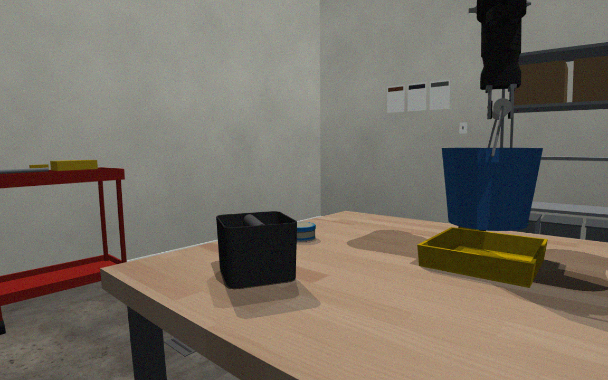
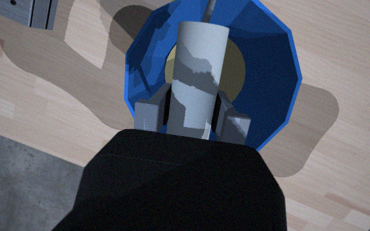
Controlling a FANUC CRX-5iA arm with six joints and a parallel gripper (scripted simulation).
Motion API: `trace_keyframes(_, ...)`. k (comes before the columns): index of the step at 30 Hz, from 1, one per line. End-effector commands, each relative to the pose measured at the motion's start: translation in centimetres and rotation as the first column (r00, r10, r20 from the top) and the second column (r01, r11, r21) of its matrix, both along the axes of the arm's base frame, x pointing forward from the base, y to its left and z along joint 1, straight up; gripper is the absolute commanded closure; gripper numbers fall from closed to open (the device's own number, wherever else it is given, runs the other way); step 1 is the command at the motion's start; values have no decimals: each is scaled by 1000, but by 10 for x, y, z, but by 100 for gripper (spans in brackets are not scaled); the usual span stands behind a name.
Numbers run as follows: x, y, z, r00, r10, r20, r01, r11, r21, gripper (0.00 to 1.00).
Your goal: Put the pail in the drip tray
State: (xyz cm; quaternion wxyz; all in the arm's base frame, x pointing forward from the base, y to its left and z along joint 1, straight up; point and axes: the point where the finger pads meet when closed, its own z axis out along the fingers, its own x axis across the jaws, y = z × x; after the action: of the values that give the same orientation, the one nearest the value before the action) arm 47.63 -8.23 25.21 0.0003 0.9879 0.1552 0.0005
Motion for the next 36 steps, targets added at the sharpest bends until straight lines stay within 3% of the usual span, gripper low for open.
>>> trace_keyframes(1,0,0,0,1000,0,3,0,1000,-1,100)
trace_keyframes(36,0,0,-31,1000,0,3,0,1000,-1,100)
